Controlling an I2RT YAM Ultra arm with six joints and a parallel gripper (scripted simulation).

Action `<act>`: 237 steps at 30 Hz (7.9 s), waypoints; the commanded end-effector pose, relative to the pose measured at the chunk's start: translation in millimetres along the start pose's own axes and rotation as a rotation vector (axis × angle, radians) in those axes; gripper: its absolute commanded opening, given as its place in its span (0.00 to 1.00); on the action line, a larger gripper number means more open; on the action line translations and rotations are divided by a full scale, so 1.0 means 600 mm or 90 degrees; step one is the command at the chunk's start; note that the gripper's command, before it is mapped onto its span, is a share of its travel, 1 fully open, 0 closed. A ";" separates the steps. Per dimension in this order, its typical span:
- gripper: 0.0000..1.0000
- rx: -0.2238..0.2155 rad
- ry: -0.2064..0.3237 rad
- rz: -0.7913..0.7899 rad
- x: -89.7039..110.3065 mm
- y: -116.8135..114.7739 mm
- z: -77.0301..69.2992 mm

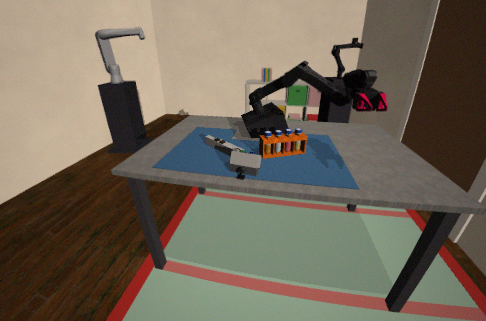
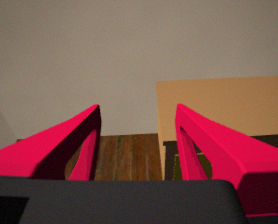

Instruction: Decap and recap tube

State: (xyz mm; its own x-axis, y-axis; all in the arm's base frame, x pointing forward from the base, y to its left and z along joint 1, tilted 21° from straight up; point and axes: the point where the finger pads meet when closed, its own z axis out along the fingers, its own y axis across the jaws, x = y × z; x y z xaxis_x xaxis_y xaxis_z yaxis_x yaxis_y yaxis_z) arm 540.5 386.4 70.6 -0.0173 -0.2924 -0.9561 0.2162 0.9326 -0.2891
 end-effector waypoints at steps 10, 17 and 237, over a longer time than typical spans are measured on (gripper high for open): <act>0.49 0.000 -0.006 0.011 -0.016 0.000 -0.001; 0.49 0.000 -0.006 0.011 -0.016 0.000 -0.001; 0.49 0.561 0.812 0.564 0.227 -0.559 -0.252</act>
State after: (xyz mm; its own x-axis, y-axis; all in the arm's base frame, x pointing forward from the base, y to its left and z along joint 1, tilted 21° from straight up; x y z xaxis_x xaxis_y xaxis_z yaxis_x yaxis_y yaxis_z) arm 315.9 65.7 33.7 -0.2076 0.9094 -0.3604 0.9773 0.2085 -0.0368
